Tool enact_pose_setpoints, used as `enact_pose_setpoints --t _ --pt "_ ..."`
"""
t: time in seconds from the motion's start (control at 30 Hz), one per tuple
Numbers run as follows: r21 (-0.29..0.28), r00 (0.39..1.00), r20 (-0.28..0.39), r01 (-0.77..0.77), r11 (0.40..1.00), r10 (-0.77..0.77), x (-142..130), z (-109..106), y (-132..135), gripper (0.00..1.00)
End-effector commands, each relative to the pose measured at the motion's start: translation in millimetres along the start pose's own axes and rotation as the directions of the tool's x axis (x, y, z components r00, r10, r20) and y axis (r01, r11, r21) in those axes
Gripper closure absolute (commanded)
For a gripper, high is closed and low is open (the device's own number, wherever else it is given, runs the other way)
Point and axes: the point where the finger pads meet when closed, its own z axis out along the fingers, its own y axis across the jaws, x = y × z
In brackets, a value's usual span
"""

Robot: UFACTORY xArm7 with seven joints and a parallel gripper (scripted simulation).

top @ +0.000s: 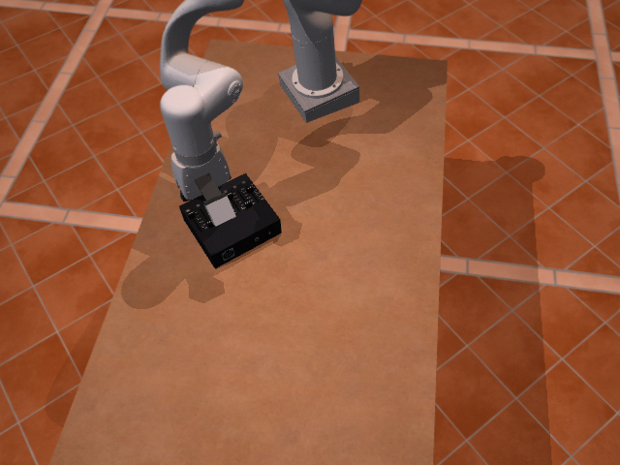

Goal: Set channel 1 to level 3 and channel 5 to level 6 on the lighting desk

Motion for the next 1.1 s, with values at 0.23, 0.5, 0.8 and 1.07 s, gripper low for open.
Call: enact_pose_setpoints --t 0.23,0.5,0.8,1.07 --pt "-0.003 1.0 -0.002 0.0 1.0 0.0 -4 -1 1 1.0" --pt "-0.003 1.0 -0.002 0.0 1.0 0.0 -5 -2 1 1.0" --pt "-0.003 1.0 -0.002 0.0 1.0 0.0 -5 -15 1 1.0" --pt "-0.003 1.0 -0.002 0.0 1.0 0.0 -5 -37 1 1.0"
